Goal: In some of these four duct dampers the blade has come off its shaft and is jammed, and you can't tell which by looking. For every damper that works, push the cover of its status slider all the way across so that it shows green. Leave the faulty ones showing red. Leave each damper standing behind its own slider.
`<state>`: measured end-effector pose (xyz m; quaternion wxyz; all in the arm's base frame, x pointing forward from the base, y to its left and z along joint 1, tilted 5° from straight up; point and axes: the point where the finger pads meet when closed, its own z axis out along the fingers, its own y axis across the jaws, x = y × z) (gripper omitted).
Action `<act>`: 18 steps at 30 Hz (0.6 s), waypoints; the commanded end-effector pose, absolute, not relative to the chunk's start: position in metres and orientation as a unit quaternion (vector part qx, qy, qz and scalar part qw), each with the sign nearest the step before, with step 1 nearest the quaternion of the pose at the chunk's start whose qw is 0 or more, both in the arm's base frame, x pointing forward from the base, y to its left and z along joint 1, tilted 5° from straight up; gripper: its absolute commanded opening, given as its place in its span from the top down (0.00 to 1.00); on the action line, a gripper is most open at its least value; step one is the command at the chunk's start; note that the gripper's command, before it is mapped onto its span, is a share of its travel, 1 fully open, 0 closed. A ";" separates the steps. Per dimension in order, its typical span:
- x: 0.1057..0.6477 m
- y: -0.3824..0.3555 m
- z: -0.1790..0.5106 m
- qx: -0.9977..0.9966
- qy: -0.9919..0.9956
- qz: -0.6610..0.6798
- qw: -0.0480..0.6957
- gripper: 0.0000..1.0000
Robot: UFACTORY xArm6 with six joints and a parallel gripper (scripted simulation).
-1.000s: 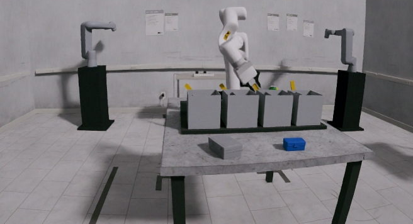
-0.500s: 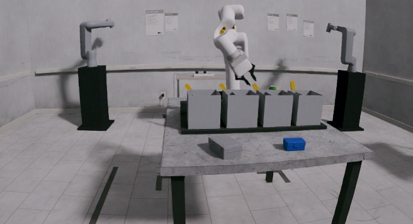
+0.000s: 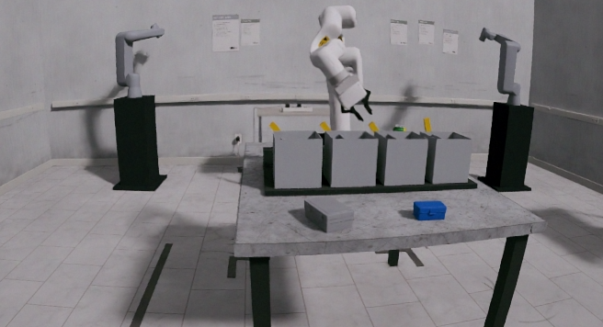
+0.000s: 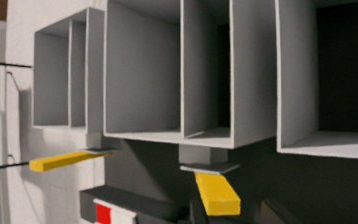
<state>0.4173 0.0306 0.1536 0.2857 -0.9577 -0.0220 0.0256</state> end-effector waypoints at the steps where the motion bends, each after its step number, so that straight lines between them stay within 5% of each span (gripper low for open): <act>1: 0.433 0.047 0.161 -0.970 -0.024 0.023 0.240 0.61; 18: 0.499 0.121 0.190 -0.999 -0.026 0.008 0.038 0.61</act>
